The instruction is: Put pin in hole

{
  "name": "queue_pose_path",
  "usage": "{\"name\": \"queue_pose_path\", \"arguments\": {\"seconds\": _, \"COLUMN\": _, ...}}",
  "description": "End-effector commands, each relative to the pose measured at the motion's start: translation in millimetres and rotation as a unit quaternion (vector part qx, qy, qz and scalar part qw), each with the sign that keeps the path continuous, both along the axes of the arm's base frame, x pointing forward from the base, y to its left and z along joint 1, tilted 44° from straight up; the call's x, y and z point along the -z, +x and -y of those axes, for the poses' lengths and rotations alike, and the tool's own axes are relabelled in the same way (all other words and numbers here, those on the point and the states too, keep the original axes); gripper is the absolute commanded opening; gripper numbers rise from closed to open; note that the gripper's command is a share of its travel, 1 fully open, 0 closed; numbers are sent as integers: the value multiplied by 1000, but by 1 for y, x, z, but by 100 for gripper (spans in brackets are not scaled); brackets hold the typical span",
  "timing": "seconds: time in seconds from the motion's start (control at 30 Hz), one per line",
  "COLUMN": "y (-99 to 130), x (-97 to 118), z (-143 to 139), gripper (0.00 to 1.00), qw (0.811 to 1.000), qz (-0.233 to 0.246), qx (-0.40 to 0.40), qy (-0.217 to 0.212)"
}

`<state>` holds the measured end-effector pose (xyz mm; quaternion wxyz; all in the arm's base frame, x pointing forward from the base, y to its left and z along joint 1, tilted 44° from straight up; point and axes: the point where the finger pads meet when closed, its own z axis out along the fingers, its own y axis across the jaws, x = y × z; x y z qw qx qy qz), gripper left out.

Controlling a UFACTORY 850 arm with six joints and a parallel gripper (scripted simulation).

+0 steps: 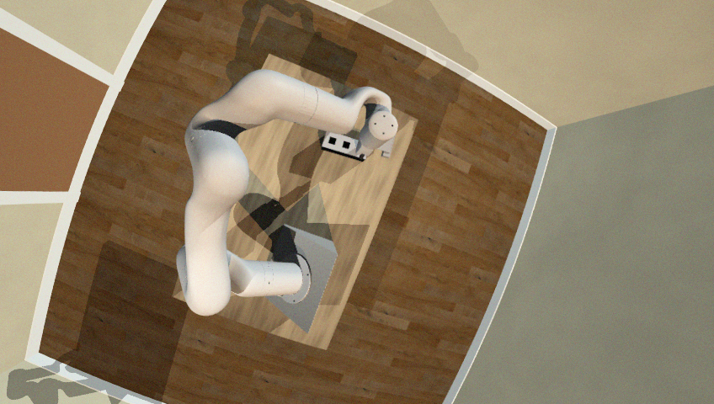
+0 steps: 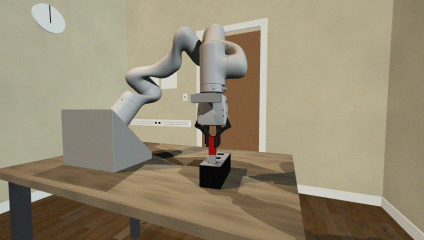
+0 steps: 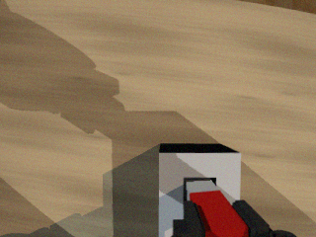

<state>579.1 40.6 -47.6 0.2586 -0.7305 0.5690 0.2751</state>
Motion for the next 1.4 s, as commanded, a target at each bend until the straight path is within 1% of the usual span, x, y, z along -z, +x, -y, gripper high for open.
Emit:
{"name": "queue_pose_path", "arguments": {"seconds": 0.0, "y": 1, "x": -1, "z": 1, "gripper": 0, "qw": 1000, "qz": 1, "qx": 0, "qy": 0}}
{"name": "queue_pose_path", "arguments": {"seconds": 0.23, "y": 1, "x": -1, "z": 1, "gripper": 0, "qw": 1000, "qz": 1, "qx": 0, "qy": 0}}
{"name": "queue_pose_path", "arguments": {"seconds": 0.27, "y": 1, "x": 3, "z": -2, "gripper": 0, "qw": 1000, "qz": 1, "qx": 0, "qy": 0}}
{"name": "queue_pose_path", "arguments": {"seconds": 1.37, "y": 1, "x": 2, "z": -2, "gripper": 0, "qw": 1000, "qz": 1, "qx": 0, "qy": 0}}
